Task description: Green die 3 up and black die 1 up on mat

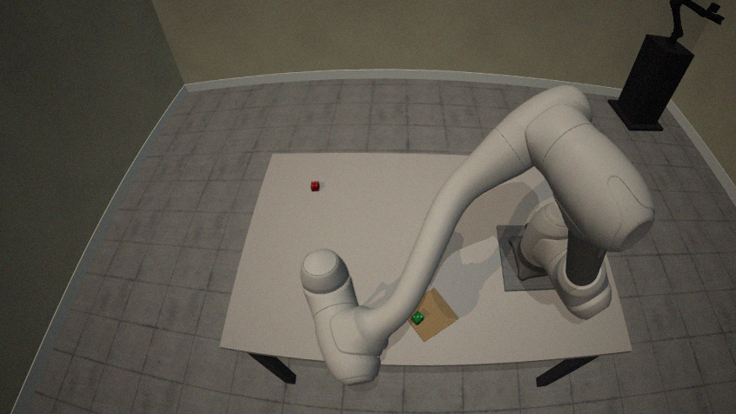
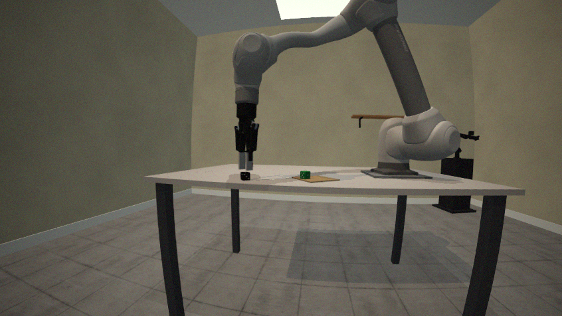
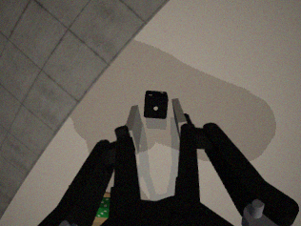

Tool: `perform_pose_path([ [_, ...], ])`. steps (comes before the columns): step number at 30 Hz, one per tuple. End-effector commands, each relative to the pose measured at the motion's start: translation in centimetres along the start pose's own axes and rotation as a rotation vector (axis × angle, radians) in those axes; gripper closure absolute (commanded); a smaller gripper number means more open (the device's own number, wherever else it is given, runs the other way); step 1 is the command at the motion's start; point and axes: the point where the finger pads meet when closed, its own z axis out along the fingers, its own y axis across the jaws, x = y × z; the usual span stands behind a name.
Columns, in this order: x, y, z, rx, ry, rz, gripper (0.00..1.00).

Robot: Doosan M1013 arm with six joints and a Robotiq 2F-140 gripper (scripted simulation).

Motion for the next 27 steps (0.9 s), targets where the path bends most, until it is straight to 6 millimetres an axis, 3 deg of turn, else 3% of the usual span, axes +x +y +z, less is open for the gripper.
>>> perform_pose_path([
  [1, 0.0, 0.0, 0.0, 0.0, 0.0, 0.0, 0.65],
  [15, 0.0, 0.0, 0.1, 0.0, 0.0, 0.0, 0.65],
  [27, 0.0, 0.0, 1.8, 0.0, 0.0, 0.0, 0.65],
])
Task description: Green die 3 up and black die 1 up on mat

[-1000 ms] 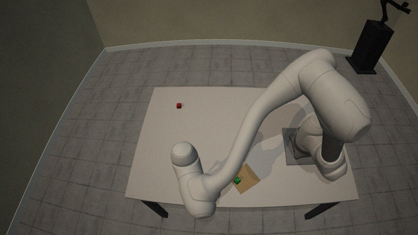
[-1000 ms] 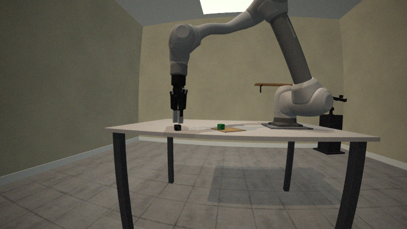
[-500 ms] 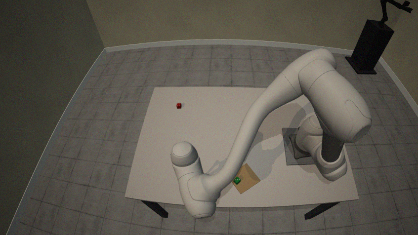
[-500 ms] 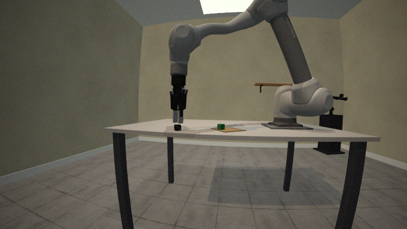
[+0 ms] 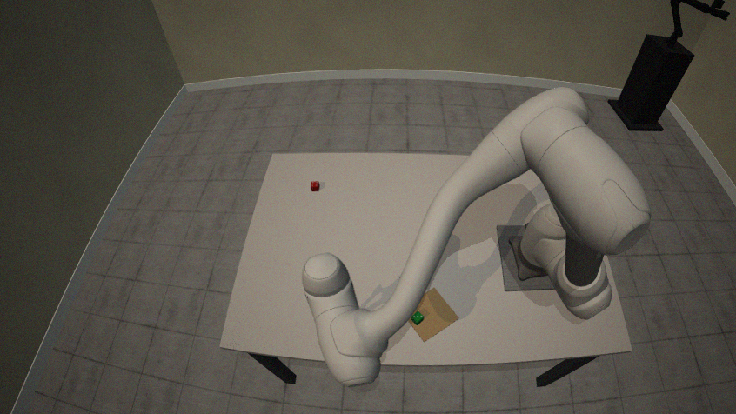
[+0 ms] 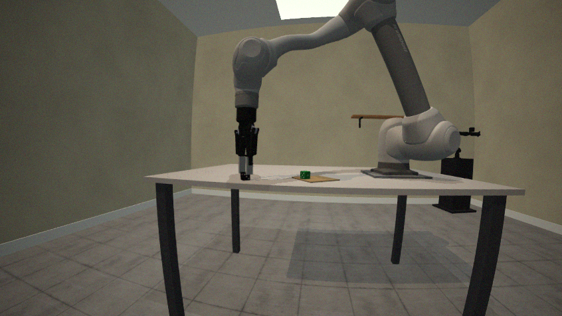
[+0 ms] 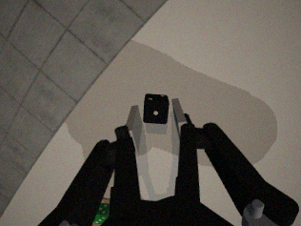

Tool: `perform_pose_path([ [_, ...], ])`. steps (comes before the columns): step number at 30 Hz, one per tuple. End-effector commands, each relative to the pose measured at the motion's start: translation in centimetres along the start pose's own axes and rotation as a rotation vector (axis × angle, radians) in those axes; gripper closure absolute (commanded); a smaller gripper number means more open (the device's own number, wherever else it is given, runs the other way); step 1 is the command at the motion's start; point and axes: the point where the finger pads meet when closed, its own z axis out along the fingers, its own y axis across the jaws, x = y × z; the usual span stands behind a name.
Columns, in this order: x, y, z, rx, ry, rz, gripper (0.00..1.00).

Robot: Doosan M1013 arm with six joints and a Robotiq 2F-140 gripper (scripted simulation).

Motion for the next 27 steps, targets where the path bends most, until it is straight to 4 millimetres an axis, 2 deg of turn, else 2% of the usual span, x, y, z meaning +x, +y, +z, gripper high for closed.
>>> perform_pose_path([
  [1, 0.0, 0.0, 0.5, 0.0, 0.0, 0.0, 0.65],
  [10, 0.0, 0.0, 1.9, 0.0, 0.0, 0.0, 0.65],
  [27, 0.0, 0.0, 2.1, 0.0, 0.0, 0.0, 0.65],
])
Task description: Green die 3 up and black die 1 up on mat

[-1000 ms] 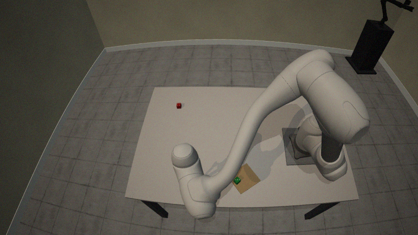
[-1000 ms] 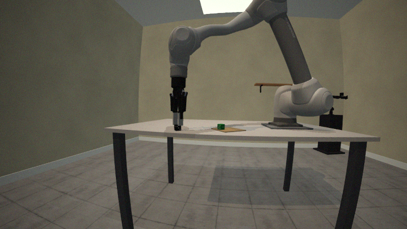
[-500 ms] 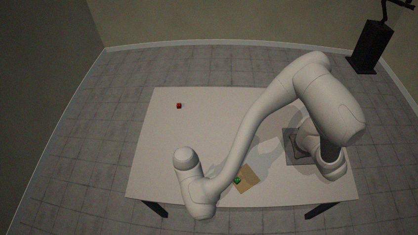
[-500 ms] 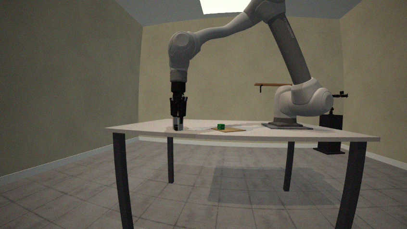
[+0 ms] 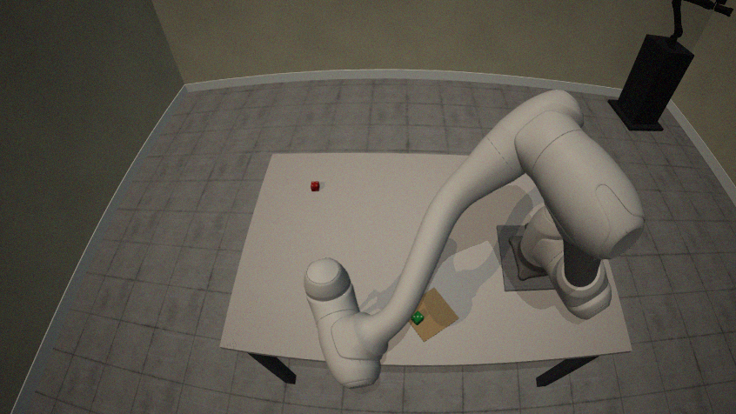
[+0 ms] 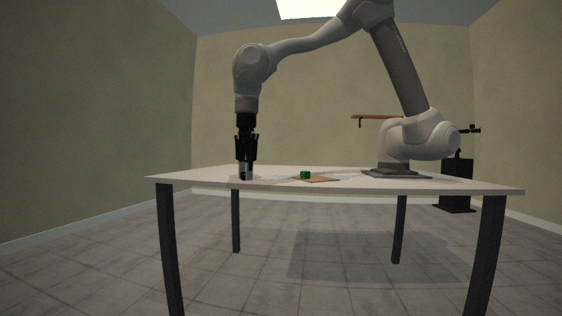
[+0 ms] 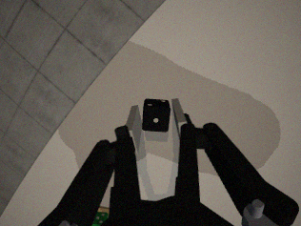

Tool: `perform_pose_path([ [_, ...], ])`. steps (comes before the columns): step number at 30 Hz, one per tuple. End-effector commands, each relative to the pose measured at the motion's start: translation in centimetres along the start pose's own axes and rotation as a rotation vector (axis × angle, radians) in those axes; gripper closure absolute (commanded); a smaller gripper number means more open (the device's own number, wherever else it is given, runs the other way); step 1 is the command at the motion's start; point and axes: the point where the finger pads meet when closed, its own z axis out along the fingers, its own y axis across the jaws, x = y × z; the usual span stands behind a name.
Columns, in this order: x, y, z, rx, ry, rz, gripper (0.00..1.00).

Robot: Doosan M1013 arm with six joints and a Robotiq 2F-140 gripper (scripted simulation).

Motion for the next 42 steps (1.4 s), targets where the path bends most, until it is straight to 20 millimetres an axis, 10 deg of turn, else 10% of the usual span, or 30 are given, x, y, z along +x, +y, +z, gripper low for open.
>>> perform_pose_path([
  [1, 0.0, 0.0, -0.02, 0.0, 0.0, 0.0, 0.65],
  [42, 0.0, 0.0, -0.02, 0.0, 0.0, 0.0, 0.76],
])
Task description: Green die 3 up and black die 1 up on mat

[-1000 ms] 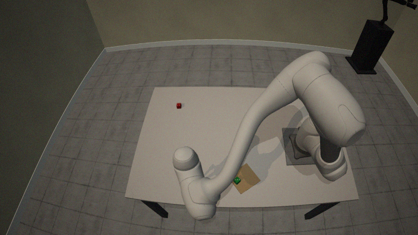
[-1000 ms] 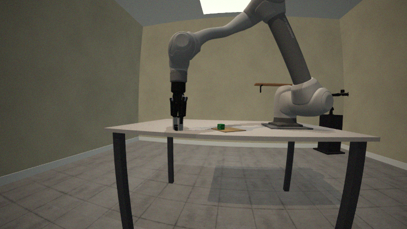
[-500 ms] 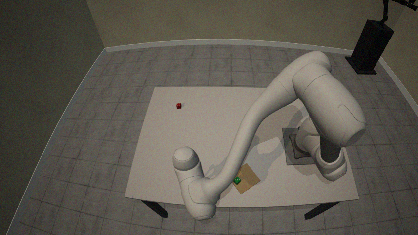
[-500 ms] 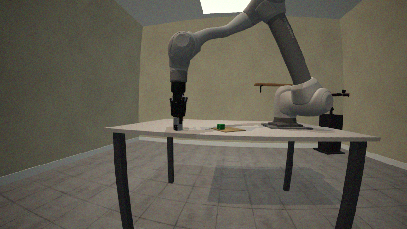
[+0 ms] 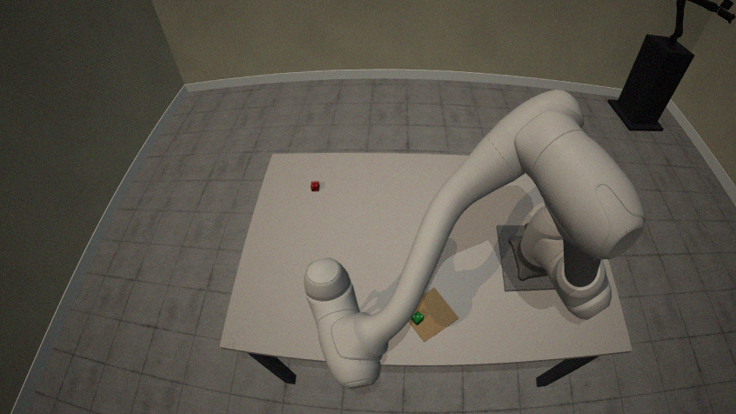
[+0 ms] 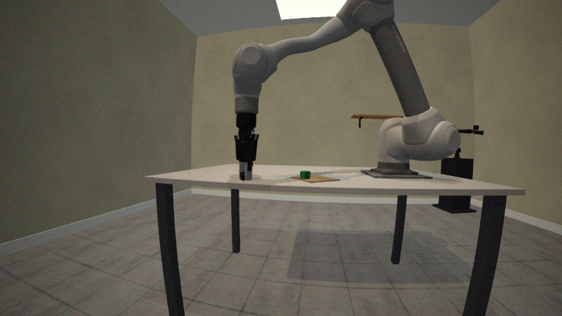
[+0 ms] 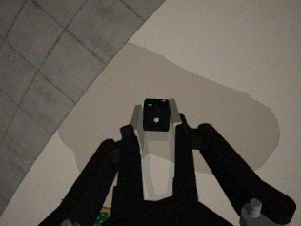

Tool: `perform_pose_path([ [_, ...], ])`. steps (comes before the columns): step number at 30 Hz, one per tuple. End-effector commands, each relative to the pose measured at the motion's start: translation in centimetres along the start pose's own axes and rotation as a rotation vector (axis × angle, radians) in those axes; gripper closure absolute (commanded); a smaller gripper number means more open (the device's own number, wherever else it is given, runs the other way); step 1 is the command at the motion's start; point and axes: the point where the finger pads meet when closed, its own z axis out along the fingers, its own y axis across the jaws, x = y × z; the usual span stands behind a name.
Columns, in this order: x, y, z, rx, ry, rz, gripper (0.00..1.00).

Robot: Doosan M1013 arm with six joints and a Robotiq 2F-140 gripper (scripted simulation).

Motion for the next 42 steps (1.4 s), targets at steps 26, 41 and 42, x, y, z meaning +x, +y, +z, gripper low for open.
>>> perform_pose_path([
  [26, 0.0, 0.0, -3.3, 0.0, 0.0, 0.0, 0.76],
  [41, 0.0, 0.0, -10.0, 0.0, 0.0, 0.0, 0.76],
  [42, 0.0, 0.0, -10.0, 0.0, 0.0, 0.0, 0.76],
])
